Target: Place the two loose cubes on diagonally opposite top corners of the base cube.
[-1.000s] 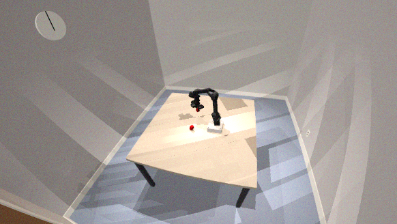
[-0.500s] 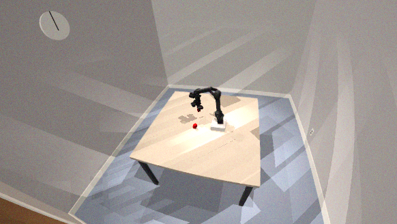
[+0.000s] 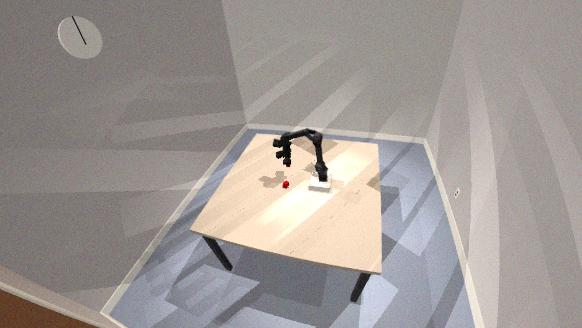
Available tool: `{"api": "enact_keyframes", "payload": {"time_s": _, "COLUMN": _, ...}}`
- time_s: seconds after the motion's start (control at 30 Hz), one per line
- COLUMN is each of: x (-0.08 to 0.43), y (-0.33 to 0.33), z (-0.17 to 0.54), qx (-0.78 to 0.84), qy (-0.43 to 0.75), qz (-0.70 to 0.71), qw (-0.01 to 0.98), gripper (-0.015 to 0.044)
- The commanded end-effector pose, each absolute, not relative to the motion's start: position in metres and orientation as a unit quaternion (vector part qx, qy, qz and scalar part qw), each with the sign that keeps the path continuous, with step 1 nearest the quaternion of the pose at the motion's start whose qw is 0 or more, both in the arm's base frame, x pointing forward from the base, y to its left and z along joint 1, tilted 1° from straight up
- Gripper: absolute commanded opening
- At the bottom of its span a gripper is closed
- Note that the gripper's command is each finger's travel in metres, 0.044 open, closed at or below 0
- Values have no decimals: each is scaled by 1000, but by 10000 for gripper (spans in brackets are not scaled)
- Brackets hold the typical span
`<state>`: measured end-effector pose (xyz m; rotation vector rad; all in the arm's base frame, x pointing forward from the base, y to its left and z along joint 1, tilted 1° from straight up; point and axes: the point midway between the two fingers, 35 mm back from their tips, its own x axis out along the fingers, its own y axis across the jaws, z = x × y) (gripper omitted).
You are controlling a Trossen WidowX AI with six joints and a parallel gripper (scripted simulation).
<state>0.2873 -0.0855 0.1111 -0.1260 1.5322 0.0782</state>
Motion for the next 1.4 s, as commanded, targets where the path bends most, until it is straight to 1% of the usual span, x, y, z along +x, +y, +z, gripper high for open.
{"api": "enact_keyframes", "payload": {"time_s": 0.0, "x": 293, "y": -75, "z": 110, "qx": -23, "qy": 693, "qz": 2, "qw": 720, "gripper": 105}}
{"api": "enact_keyframes", "payload": {"time_s": 0.57, "x": 307, "y": -23, "z": 106, "qx": 126, "qy": 679, "qz": -138, "qw": 710, "gripper": 105}}
{"api": "enact_keyframes", "payload": {"time_s": 1.13, "x": 313, "y": 32, "z": 101, "qx": 270, "qy": 637, "qz": -271, "qw": 669, "gripper": 105}}
{"api": "enact_keyframes", "payload": {"time_s": 1.37, "x": 313, "y": 37, "z": 100, "qx": 282, "qy": 632, "qz": -283, "qw": 664, "gripper": 105}}
